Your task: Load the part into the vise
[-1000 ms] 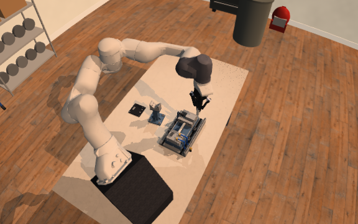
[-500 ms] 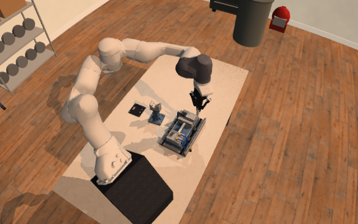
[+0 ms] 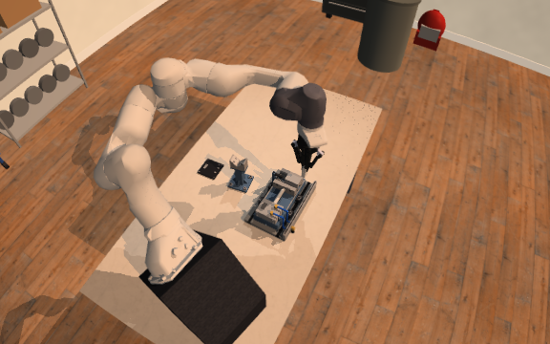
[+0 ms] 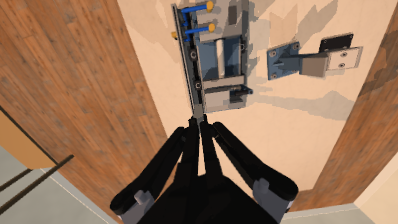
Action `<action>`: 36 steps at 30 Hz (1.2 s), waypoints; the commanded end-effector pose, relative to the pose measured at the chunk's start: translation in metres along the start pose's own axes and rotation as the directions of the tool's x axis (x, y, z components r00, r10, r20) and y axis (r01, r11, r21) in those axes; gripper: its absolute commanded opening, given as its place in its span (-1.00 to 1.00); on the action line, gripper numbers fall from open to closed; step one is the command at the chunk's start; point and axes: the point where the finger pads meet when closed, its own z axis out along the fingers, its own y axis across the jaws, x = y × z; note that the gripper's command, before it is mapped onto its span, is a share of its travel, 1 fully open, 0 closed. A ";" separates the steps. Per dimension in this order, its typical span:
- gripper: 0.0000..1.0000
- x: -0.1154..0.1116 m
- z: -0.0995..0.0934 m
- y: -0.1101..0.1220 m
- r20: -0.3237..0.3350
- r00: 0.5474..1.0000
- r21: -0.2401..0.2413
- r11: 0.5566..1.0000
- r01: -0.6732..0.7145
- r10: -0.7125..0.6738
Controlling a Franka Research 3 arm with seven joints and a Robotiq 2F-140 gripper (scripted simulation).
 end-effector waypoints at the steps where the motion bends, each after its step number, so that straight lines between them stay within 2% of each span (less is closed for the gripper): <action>1: -1.00 -0.002 0.000 0.001 0.002 1.000 -0.004 1.000 0.006 -0.006; 17: -1.00 -0.002 0.013 0.001 0.002 1.000 -0.004 1.000 0.006 -0.006; 36: -1.00 -0.002 0.039 0.001 0.002 1.000 -0.004 1.000 0.006 -0.006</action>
